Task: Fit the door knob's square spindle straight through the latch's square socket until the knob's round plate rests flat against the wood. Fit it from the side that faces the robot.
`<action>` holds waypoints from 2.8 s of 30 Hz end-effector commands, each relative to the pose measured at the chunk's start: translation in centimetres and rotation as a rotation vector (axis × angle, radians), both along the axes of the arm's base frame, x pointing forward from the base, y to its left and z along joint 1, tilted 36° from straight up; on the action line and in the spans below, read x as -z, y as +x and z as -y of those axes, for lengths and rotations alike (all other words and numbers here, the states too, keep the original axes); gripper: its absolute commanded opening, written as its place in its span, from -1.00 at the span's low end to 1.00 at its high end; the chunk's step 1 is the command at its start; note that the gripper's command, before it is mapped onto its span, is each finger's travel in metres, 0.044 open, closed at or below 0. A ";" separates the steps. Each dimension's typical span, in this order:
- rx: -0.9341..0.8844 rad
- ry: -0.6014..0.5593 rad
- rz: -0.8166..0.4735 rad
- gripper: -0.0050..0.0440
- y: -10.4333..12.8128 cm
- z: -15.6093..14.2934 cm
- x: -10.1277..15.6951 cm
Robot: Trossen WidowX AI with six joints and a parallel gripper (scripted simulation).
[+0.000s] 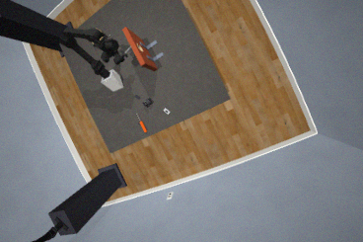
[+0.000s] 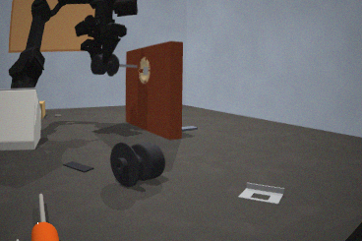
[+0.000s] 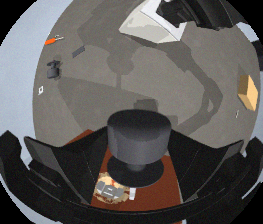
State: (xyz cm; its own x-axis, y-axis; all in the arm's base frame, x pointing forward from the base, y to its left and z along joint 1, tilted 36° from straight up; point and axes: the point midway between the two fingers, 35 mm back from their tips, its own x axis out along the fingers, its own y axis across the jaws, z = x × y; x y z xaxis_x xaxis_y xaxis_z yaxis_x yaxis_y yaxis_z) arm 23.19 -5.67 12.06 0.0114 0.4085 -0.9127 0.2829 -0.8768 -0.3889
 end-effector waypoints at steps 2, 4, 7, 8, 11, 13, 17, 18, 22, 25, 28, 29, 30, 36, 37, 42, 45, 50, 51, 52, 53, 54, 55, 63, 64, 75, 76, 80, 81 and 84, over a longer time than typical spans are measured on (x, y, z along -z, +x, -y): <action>0.191 -0.010 -0.092 -0.80 -0.1 1.6 -0.1; 0.205 -0.010 -0.100 -0.80 -0.2 1.7 -0.1; 0.205 -0.010 -0.100 -0.80 -0.2 1.7 -0.1; 0.205 -0.010 -0.100 -0.80 -0.2 1.7 -0.1; 0.205 -0.011 -0.100 -0.80 -0.2 1.7 0.0; 0.206 -0.017 -0.099 -0.80 -0.2 1.4 0.2; 0.206 -0.023 -0.099 -0.80 -0.1 1.0 0.7; 0.207 -0.027 -0.099 -0.80 -0.1 0.7 1.1; 0.207 -0.033 -0.098 -0.80 0.0 0.0 2.2; 0.207 -0.033 -0.098 -0.80 0.0 0.0 2.2; 0.209 -0.036 -0.096 -0.80 0.3 0.0 2.2; 0.212 -0.039 -0.094 -0.80 0.7 0.0 2.2; 0.215 -0.043 -0.091 -0.80 1.1 0.0 2.2; 0.223 -0.055 -0.083 -0.80 2.3 0.0 2.2; 0.222 -0.054 -0.083 -0.80 2.3 0.0 2.1; 0.218 -0.047 -0.089 -0.80 2.1 0.3 1.9; 0.214 -0.042 -0.091 -0.80 1.8 0.4 1.8; 0.210 -0.040 -0.089 -0.80 1.6 0.4 1.8; 0.210 -0.039 -0.088 -0.80 1.6 0.4 1.8; 0.209 -0.039 -0.088 -0.80 1.5 0.3 1.9; 0.209 -0.038 -0.087 -0.80 1.5 0.3 1.9; 0.209 -0.038 -0.087 -0.80 1.5 0.2 1.9; 0.208 -0.037 -0.087 -0.80 1.4 0.2 1.9; 0.207 -0.034 -0.082 -0.80 1.5 -0.1 1.9; 0.207 -0.034 -0.082 -0.80 1.5 -0.1 1.9; 0.214 -0.031 -0.086 -0.80 1.7 -0.1 1.9; 0.214 -0.031 -0.086 -0.80 1.7 -0.1 1.9; 0.219 -0.031 -0.090 -0.80 1.9 0.0 1.9; 0.220 -0.030 -0.092 -0.80 2.0 0.0 1.9; 0.220 -0.030 -0.092 -0.80 2.1 0.0 1.9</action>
